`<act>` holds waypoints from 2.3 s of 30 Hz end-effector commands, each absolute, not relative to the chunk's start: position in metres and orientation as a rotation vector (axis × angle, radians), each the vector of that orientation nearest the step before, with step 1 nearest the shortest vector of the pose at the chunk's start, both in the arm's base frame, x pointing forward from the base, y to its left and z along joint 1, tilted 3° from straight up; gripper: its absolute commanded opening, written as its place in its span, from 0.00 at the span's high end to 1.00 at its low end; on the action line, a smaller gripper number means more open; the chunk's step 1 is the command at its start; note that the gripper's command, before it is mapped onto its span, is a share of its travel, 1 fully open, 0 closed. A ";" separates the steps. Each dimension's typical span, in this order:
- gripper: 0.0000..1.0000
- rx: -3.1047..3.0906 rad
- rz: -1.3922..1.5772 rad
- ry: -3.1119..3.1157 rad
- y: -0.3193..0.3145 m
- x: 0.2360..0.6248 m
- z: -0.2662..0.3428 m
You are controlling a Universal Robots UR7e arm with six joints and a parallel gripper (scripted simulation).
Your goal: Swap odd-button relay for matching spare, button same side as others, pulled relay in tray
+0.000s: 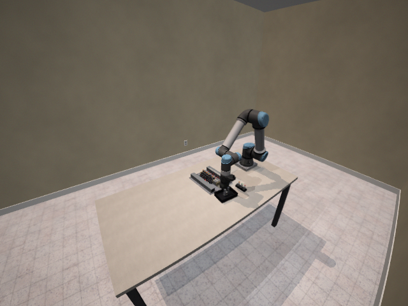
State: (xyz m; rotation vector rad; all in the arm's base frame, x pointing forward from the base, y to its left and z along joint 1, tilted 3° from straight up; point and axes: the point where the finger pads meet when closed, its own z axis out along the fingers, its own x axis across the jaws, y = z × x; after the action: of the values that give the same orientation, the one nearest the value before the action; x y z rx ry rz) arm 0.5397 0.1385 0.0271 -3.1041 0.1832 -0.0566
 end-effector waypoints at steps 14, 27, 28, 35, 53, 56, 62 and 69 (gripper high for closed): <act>0.00 -3.104 -0.060 0.183 0.138 0.540 0.028; 0.00 -3.104 -0.060 0.183 0.138 0.540 0.028; 0.00 -3.104 -0.060 0.183 0.138 0.540 0.028; 0.00 -3.104 -0.060 0.183 0.138 0.540 0.028; 0.00 -3.104 -0.060 0.183 0.138 0.540 0.028; 0.00 -3.104 -0.060 0.183 0.138 0.540 0.029; 0.00 -3.104 -0.060 0.183 0.138 0.540 0.032; 0.00 -3.104 -0.060 0.183 0.138 0.540 0.032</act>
State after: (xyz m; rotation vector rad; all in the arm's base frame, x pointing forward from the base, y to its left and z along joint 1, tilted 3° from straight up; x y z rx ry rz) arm 0.5397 0.1384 0.0310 -3.1041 0.1831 -0.0574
